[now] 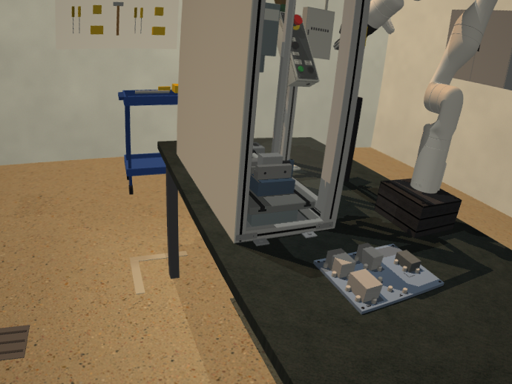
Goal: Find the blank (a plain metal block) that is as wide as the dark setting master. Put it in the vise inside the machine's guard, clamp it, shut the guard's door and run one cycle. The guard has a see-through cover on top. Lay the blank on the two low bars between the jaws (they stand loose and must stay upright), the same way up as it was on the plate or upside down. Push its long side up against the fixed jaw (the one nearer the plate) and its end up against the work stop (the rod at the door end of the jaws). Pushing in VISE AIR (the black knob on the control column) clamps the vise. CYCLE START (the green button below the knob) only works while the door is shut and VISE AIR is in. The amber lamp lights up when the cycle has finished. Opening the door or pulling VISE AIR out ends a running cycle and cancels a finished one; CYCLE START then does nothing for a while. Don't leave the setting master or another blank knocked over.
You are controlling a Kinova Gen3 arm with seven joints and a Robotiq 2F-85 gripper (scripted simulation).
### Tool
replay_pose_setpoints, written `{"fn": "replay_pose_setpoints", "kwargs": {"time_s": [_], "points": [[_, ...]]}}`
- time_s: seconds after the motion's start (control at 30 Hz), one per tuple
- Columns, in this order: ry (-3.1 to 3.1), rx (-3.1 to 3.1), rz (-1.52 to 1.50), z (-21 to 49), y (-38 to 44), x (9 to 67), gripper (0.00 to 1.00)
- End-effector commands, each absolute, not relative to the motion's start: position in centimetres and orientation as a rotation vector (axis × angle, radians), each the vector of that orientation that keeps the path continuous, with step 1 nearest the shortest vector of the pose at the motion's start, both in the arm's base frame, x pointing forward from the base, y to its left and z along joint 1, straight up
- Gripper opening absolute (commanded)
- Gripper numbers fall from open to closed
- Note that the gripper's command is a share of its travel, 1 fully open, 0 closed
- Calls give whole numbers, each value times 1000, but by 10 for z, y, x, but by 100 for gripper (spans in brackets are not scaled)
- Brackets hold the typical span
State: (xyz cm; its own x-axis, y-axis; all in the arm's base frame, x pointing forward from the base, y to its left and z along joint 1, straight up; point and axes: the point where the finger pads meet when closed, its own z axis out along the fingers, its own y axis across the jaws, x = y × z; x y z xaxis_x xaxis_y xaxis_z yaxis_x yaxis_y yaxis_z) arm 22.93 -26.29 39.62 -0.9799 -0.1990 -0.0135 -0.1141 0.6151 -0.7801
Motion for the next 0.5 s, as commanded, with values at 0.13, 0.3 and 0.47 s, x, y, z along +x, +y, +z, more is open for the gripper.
{"fn": "replay_pose_setpoints", "kwargs": {"time_s": [0.13,0.3,0.47], "points": [[2612,-297,-1501,396,-264,229,10],[2612,-297,-1501,396,-264,229,10],[2612,-297,-1501,396,-264,229,10]]}}
